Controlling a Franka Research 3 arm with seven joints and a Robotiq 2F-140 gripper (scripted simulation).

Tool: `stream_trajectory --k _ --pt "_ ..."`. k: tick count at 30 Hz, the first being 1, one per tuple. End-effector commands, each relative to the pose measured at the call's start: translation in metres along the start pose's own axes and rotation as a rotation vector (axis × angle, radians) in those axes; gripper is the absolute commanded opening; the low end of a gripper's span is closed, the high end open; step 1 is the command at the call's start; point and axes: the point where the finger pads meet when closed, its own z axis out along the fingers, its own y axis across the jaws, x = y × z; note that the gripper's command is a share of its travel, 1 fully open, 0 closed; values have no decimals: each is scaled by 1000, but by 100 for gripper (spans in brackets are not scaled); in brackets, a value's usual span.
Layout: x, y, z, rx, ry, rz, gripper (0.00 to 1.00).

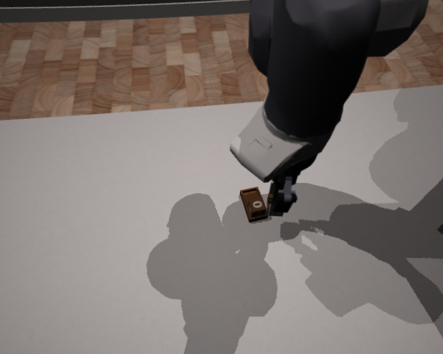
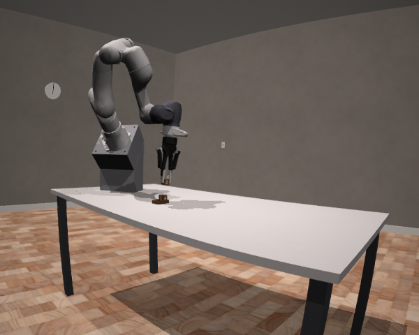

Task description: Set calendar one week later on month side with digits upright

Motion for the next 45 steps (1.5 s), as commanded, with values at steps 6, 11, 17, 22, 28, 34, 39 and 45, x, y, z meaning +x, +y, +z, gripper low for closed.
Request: stream_trajectory --k 6,11,17,22,28,34,39,45 --pt "4 8 -2 15 20 258 17" --pt "6 13 -3 19 21 339 17" --pt "9 19 -4 23 22 443 17" --pt "12 24 -5 28 23 529 17" --pt "15 29 -7 34 24 622 17" --pt "18 35 -8 41 24 725 17" --pt "21 40 -10 47 25 808 17" --pt "24 45 -11 55 25 901 17"
